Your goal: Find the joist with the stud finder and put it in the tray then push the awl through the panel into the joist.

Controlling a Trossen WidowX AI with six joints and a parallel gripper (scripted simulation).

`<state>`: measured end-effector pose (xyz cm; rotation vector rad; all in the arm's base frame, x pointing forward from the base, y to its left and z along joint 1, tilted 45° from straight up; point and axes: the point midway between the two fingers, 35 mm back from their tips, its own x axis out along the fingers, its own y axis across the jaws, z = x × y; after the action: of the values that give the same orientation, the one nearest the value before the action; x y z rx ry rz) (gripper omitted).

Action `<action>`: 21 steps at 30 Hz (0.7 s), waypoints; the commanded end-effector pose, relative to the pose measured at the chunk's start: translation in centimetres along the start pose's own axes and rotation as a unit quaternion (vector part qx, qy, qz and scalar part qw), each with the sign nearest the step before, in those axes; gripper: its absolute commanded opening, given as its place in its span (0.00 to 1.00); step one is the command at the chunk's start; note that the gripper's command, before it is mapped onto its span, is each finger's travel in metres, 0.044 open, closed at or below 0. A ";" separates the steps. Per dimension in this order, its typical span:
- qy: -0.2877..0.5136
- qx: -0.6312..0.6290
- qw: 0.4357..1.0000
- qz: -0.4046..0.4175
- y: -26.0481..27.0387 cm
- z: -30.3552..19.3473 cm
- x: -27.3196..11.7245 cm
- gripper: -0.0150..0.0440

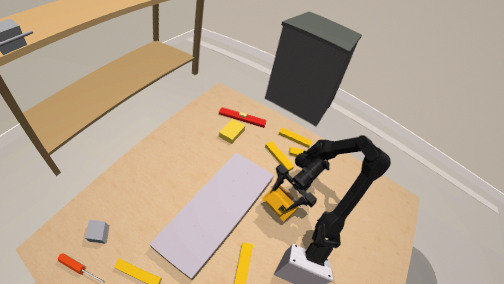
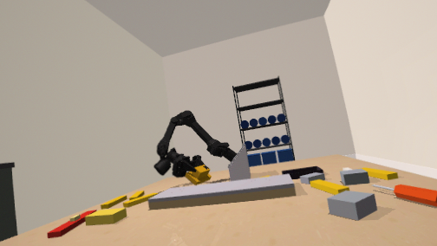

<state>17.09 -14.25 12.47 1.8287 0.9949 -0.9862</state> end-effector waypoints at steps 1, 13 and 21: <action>0.003 -0.001 1.000 0.001 0.1 0.4 0.2 0.25; -0.002 -0.003 1.000 -0.002 0.1 2.3 1.0 0.25; -0.003 -0.004 1.000 -0.003 0.1 2.9 1.3 0.30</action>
<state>16.90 -16.57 10.40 1.8205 0.9938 -0.9963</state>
